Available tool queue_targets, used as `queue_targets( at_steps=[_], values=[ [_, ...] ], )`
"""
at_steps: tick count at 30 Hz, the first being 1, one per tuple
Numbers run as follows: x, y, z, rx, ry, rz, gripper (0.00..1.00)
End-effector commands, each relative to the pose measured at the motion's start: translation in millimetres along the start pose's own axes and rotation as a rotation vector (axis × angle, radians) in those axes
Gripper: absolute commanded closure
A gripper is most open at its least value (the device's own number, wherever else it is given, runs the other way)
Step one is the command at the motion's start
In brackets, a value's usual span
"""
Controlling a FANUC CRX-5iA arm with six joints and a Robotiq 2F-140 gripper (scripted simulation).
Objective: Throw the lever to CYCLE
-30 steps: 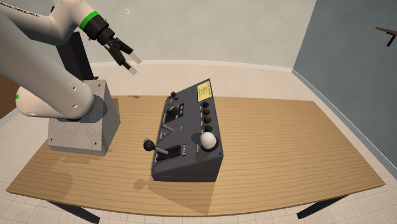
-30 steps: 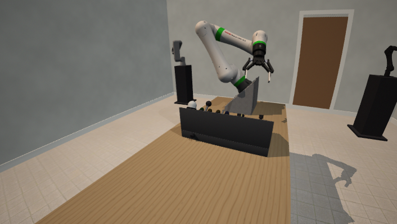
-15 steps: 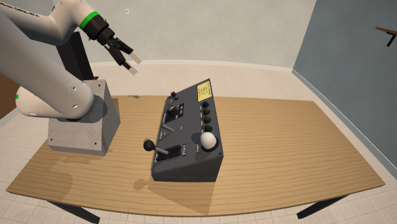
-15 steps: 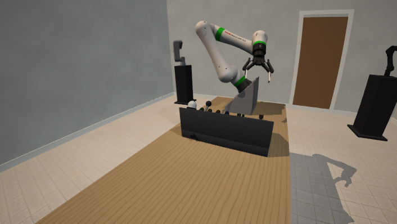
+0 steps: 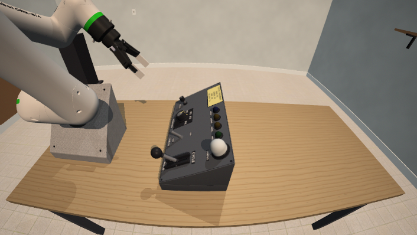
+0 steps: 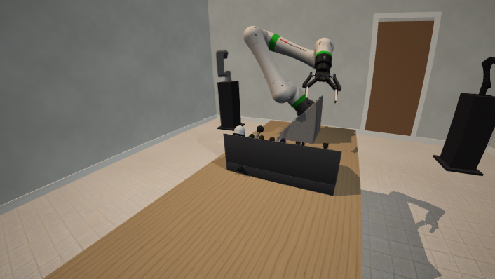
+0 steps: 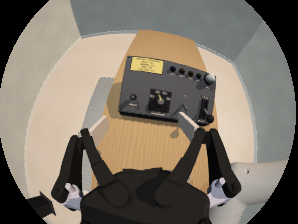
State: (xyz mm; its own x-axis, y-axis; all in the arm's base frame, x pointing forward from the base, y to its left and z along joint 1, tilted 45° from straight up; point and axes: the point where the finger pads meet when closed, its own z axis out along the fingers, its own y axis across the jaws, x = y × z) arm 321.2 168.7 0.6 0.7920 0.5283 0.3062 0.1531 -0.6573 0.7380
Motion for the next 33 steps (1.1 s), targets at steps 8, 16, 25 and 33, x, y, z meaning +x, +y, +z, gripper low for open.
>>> queue_targets(
  at_steps=[8,16,25,33],
  values=[
    [1,0,0,0.0,0.0,0.0,0.0],
    [16,-11,-11,0.009,0.01,-0.01,0.0],
    [64,-40,-41,0.032,0.038,-0.037,0.0],
    [137,-77,-85,0.057,0.085,-0.074,0.0]
  ],
)
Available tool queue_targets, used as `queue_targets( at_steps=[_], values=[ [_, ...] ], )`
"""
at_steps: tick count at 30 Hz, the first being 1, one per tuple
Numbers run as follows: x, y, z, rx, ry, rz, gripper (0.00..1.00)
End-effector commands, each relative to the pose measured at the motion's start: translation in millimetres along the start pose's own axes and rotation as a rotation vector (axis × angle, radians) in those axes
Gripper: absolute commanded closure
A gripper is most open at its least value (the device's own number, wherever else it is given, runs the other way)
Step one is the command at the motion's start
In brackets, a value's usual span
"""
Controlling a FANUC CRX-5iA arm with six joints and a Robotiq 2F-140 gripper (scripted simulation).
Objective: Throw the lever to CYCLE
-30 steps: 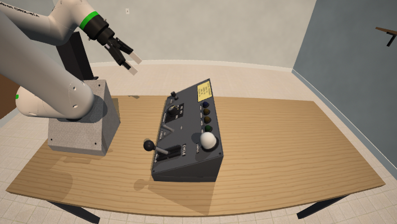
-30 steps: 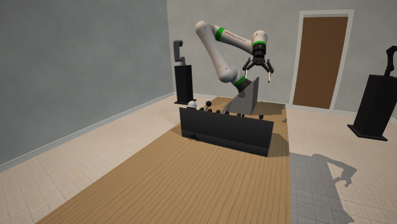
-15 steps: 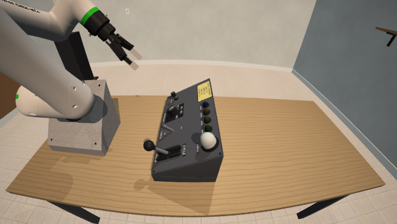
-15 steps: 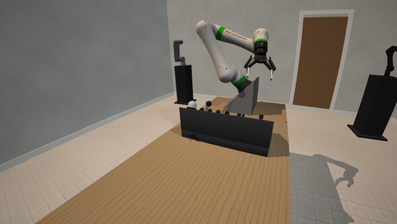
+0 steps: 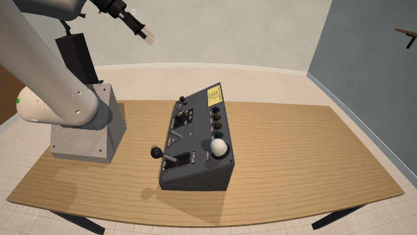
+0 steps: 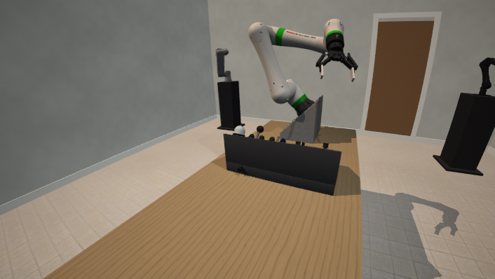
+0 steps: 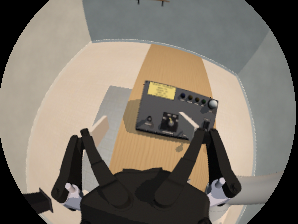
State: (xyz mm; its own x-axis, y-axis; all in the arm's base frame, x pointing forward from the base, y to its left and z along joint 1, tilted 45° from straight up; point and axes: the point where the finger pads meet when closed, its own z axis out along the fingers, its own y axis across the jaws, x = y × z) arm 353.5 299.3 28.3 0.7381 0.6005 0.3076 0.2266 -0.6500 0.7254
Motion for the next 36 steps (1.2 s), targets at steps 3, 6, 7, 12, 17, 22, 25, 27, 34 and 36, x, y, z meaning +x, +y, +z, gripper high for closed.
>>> queue_targets(
  at_steps=[3,6,7,12,17,22,25,27,34,36],
  values=[
    [52,-21,-22,0.012,0.024,-0.024,0.0],
    [87,-33,-37,0.019,0.045,-0.038,0.0],
    [87,-33,-37,0.019,0.045,-0.038,0.0],
    [144,-47,-61,0.025,0.081,-0.059,0.0],
    [185,-53,-78,0.026,0.106,-0.073,0.0],
    [227,-56,-94,0.023,0.132,-0.085,0.0],
    [269,-56,-109,0.016,0.157,-0.096,0.0],
    [290,-54,-117,0.011,0.169,-0.101,0.0],
    [330,-47,-130,-0.002,0.193,-0.109,0.0],
    [349,-42,-136,-0.01,0.204,-0.113,0.0]
  ],
)
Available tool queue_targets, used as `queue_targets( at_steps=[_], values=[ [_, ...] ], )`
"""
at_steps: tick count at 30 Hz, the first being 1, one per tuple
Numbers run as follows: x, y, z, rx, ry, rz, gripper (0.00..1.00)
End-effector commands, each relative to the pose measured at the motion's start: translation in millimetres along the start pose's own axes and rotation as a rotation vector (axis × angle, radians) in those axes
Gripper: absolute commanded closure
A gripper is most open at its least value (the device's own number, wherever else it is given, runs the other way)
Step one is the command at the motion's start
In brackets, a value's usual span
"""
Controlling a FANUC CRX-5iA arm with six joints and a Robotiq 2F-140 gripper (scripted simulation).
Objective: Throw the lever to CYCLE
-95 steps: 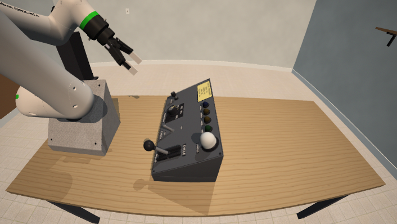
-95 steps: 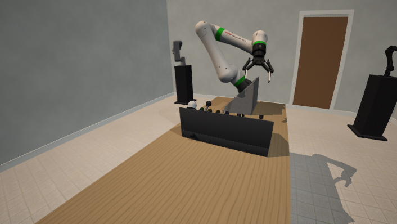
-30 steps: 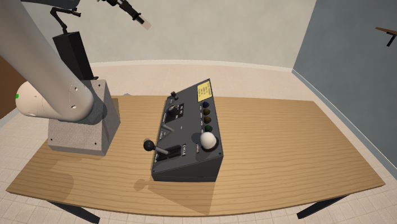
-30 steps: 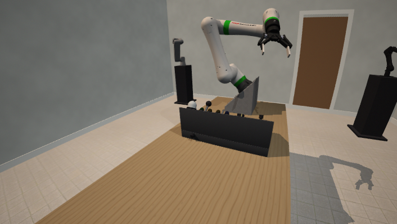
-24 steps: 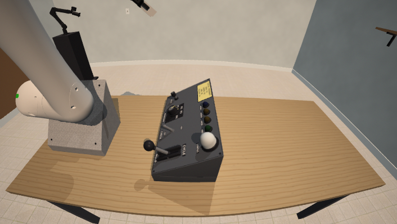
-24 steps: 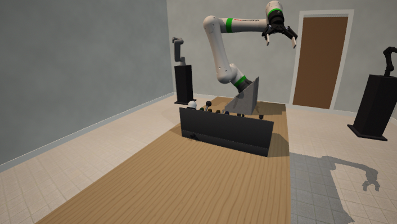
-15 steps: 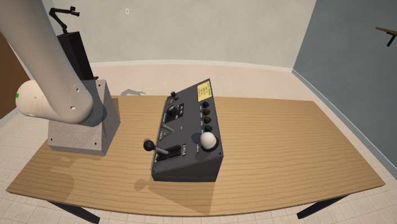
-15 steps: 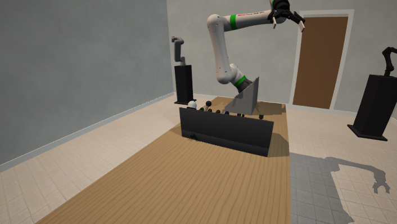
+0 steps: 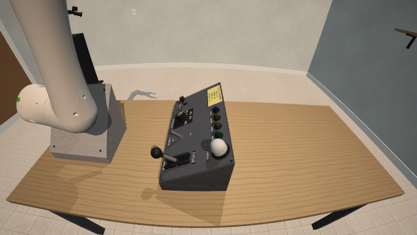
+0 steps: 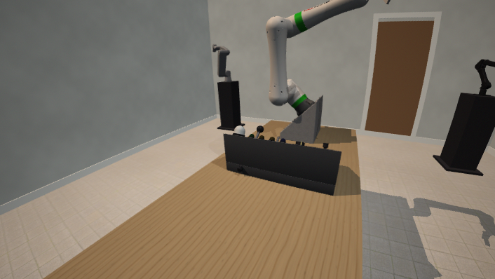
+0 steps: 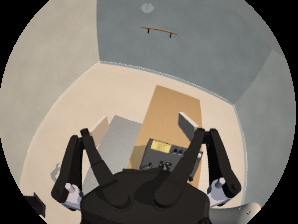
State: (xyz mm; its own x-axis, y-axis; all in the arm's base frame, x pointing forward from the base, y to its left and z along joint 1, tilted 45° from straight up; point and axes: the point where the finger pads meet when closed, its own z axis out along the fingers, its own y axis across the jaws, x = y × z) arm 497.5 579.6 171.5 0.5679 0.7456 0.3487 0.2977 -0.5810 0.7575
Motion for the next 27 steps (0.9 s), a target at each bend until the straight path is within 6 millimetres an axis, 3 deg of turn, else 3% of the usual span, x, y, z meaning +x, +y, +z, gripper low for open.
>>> queue_targets(
  at_steps=[1,2,3,4,5,7,8,10,11,13,14,16,17,20,21,23,24,27],
  values=[
    [31,7,-2,-0.013,0.0,-0.01,0.0],
    [31,7,-2,-0.013,0.0,-0.01,0.0],
    [49,15,-4,-0.022,0.01,-0.014,0.0],
    [49,15,-4,-0.022,0.01,-0.014,0.0],
    [66,24,-6,-0.032,0.018,-0.017,0.0],
    [66,24,-6,-0.032,0.018,-0.017,0.0],
    [82,34,-7,-0.043,0.025,-0.02,0.0],
    [82,34,-7,-0.043,0.025,-0.02,0.0],
    [96,46,-8,-0.055,0.032,-0.022,0.0],
    [96,46,-8,-0.055,0.032,-0.022,0.0],
    [108,58,-8,-0.068,0.037,-0.024,0.0],
    [108,58,-8,-0.068,0.037,-0.024,0.0],
    [119,70,-8,-0.08,0.04,-0.026,0.0],
    [119,70,-8,-0.08,0.04,-0.026,0.0],
    [128,84,-8,-0.094,0.042,-0.026,0.0],
    [128,84,-8,-0.094,0.042,-0.026,0.0],
    [134,98,-8,-0.107,0.043,-0.027,0.0],
    [134,98,-8,-0.107,0.043,-0.027,0.0]
  ],
)
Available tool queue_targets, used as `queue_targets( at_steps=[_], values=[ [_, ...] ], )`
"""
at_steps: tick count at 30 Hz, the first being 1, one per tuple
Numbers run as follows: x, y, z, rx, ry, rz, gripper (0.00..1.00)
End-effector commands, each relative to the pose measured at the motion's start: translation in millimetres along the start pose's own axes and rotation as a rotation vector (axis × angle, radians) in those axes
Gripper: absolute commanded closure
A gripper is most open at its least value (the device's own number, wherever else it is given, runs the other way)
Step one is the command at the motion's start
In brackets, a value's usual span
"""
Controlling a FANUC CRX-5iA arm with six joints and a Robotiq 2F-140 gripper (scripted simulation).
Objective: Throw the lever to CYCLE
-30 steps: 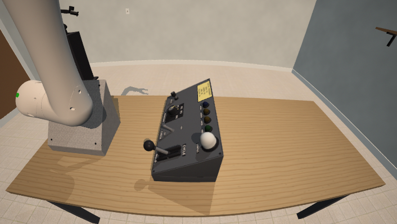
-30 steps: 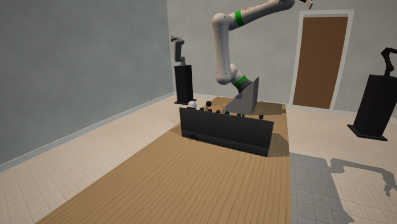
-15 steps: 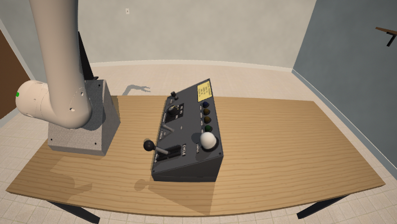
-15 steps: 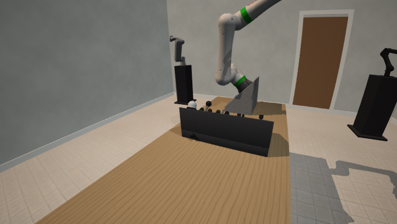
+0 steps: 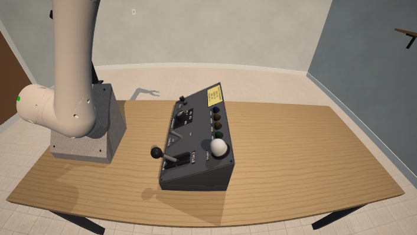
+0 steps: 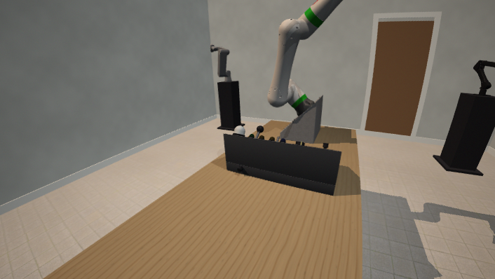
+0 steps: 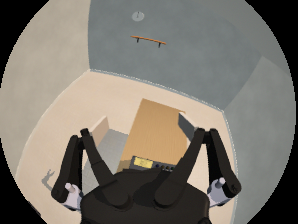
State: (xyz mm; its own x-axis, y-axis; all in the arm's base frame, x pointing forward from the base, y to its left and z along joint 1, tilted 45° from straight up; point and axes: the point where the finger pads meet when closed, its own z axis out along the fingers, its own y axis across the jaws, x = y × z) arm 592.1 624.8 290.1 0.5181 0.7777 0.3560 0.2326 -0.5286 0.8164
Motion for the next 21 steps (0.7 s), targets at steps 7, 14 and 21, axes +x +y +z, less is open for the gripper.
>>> queue_targets(
  at_steps=[7,14,21],
  values=[
    [11,36,6,-0.035,-0.014,-0.002,0.0],
    [11,51,9,-0.048,-0.018,-0.001,0.0],
    [11,51,9,-0.048,-0.018,-0.001,0.0]
  ],
)
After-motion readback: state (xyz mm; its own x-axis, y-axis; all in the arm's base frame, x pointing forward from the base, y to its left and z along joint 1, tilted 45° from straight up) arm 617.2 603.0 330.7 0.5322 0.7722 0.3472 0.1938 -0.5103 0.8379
